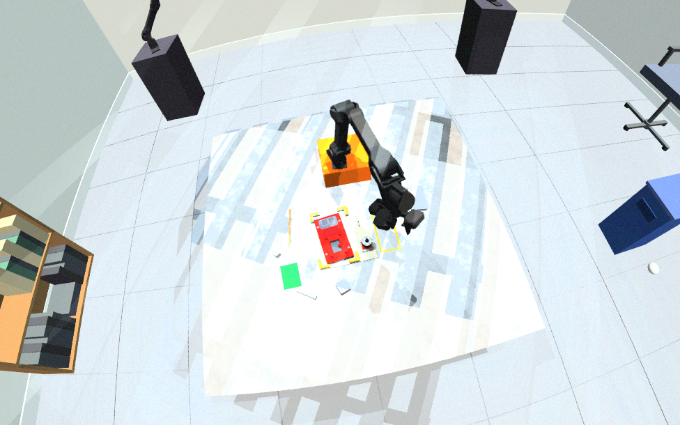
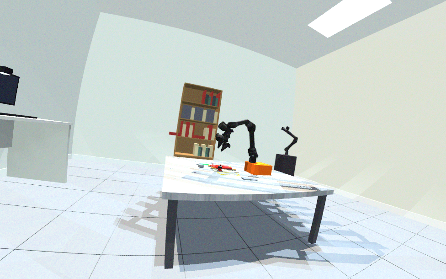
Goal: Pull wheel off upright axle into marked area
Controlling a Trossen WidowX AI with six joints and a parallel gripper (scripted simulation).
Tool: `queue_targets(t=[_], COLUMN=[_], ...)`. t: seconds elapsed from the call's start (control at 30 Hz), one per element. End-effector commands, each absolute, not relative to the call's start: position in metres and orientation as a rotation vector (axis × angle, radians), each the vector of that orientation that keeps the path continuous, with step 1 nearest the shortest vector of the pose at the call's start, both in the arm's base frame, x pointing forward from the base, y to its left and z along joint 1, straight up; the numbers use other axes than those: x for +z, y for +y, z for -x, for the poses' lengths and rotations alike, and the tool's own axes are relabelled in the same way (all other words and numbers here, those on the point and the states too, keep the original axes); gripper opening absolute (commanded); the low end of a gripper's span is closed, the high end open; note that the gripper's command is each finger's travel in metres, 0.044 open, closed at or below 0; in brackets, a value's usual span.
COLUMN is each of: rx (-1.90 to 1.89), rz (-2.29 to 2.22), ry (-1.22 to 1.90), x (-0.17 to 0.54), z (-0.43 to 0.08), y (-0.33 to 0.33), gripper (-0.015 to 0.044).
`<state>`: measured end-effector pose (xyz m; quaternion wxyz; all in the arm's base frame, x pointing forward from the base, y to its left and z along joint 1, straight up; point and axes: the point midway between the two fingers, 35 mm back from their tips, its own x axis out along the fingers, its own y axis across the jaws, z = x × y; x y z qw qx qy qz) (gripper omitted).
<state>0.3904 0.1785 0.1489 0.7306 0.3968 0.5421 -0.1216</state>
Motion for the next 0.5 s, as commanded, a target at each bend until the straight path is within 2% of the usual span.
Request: queue_targets(t=[0.0, 0.17, 0.47], rx=[-0.697, -1.087, -1.109], rz=[-1.034, -1.15, -1.155], ry=[1.254, 1.239, 1.236], x=[0.095, 0.058, 0.056], z=[-0.379, -0.359, -0.358], y=[0.126, 0.083, 0.081], gripper=[0.03, 0.03, 0.03])
